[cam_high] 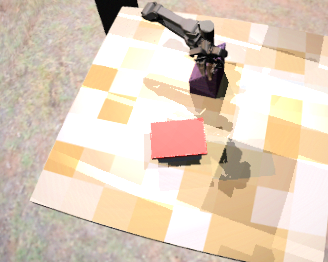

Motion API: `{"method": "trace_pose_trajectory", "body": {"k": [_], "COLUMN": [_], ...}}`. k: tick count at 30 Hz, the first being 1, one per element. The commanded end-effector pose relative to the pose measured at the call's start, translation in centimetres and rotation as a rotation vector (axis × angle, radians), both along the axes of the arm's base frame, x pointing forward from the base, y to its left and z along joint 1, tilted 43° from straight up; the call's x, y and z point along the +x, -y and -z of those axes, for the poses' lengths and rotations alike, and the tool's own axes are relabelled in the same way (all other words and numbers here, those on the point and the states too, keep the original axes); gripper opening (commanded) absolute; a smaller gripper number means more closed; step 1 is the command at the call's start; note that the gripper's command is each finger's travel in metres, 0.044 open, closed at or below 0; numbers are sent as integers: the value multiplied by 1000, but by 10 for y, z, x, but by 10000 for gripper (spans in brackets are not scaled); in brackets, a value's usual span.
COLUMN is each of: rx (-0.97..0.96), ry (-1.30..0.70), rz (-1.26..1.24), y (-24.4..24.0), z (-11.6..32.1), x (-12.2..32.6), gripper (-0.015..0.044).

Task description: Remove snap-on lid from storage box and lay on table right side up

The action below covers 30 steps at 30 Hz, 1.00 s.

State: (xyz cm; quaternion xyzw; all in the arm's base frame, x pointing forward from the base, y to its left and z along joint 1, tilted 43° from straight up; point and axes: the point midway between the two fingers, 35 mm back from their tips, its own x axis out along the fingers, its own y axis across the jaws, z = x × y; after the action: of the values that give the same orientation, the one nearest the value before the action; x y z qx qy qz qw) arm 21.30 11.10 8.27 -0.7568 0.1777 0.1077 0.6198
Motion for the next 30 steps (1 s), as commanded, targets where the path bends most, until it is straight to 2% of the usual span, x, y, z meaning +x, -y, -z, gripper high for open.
{"method": "trace_pose_trajectory", "body": {"k": [1, 5, 12, 14, 21, 24, 30], "rx": [469, 686, 1303, 1365, 1988, 2051, 2051], "ry": [-10, 4, 119, 137, 378, 408, 408], "rz": [301, 456, 902, 946, 1365, 1403, 1403], "y": [27, 43, 93, 99, 156, 162, 162], "z": [-1, -1, -6, -7, -19, -21, -21], "x": [26, 36, 58, 60, 67, 67, 67], "gripper": [235, 235, 235, 235, 235, 235, 235]}}
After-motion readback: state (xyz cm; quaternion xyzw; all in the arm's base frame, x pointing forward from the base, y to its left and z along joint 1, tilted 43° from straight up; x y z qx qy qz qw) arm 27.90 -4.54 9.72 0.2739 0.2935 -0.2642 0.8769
